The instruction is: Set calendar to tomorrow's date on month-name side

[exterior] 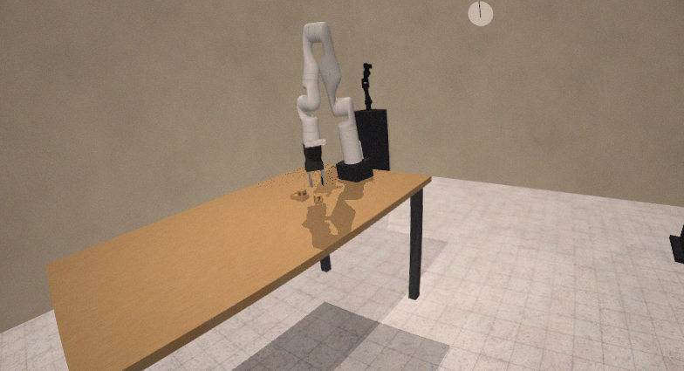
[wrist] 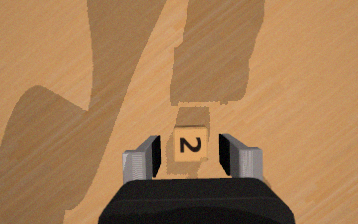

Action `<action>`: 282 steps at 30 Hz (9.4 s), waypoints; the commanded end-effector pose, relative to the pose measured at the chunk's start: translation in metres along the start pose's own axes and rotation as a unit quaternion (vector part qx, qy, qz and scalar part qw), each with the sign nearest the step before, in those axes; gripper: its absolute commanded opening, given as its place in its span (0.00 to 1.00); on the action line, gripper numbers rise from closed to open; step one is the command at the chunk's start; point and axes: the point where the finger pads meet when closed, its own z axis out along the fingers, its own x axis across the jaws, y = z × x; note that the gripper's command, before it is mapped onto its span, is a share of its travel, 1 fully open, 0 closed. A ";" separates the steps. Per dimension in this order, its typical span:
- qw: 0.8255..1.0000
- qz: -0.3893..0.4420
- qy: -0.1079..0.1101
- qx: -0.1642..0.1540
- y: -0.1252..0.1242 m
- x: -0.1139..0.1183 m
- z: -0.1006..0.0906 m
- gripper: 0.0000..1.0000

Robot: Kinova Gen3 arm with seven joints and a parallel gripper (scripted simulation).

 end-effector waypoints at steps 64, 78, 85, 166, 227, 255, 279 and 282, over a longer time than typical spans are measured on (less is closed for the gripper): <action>1.000 0.003 0.001 -0.003 0.004 0.002 0.031 0.90; 1.000 0.003 0.001 -0.003 0.003 0.002 0.031 0.90; 1.000 0.003 0.000 -0.003 0.003 0.002 0.031 0.90; 1.000 0.003 -0.001 -0.003 0.002 0.001 0.031 0.90; 1.000 0.003 0.003 -0.002 0.001 0.003 0.032 0.90; 1.000 0.003 0.002 -0.001 0.000 0.003 0.069 0.90; 1.000 0.003 0.002 -0.001 0.000 0.003 0.068 0.90; 1.000 0.003 0.002 -0.001 0.000 0.003 0.068 0.90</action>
